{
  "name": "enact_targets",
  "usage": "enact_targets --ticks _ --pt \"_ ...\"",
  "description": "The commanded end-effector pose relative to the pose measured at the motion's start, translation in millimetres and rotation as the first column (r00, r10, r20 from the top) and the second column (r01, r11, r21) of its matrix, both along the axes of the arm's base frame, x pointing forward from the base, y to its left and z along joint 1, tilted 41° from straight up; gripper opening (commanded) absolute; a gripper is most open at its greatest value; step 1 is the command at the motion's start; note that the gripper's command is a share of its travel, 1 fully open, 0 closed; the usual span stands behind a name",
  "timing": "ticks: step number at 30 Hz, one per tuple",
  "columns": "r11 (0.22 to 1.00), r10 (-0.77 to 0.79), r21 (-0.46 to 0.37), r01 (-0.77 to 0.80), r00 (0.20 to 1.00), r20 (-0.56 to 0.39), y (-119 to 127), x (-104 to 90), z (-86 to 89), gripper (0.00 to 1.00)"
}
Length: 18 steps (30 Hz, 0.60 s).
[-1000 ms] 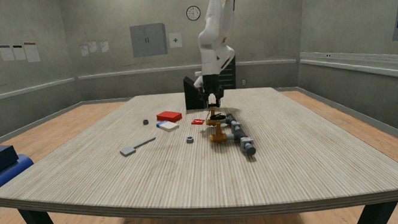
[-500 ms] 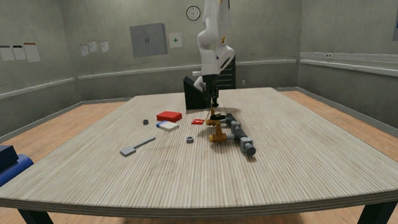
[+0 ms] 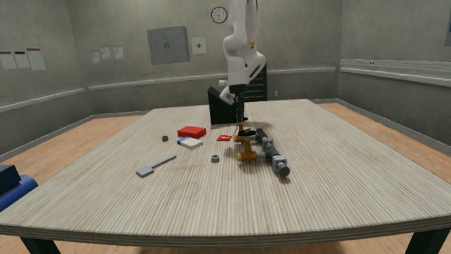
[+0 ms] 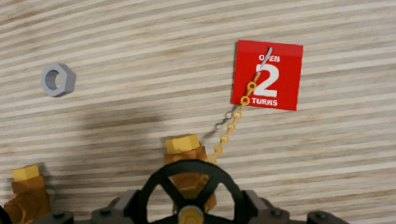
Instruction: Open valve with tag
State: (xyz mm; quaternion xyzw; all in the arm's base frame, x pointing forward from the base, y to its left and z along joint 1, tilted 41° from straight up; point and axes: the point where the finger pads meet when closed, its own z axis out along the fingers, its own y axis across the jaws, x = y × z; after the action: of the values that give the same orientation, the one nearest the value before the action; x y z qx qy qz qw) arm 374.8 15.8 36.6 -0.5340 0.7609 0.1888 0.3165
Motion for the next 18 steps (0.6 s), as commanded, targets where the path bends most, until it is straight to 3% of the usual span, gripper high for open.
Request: enact_targets --ticks 1,10,11,18 --pt "1.0 0.017 -0.008 -0.017 1.0 0.017 -0.7 0.2 0.1 0.67" --pt "0.999 0.03 -0.013 -0.029 0.999 0.028 -0.7 0.3 0.1 0.67" --pt "0.999 0.03 -0.013 -0.029 0.999 0.028 -0.7 0.3 0.1 1.0" --pt "0.999 0.03 -0.013 -0.029 0.999 0.028 -0.7 0.3 0.1 1.0"
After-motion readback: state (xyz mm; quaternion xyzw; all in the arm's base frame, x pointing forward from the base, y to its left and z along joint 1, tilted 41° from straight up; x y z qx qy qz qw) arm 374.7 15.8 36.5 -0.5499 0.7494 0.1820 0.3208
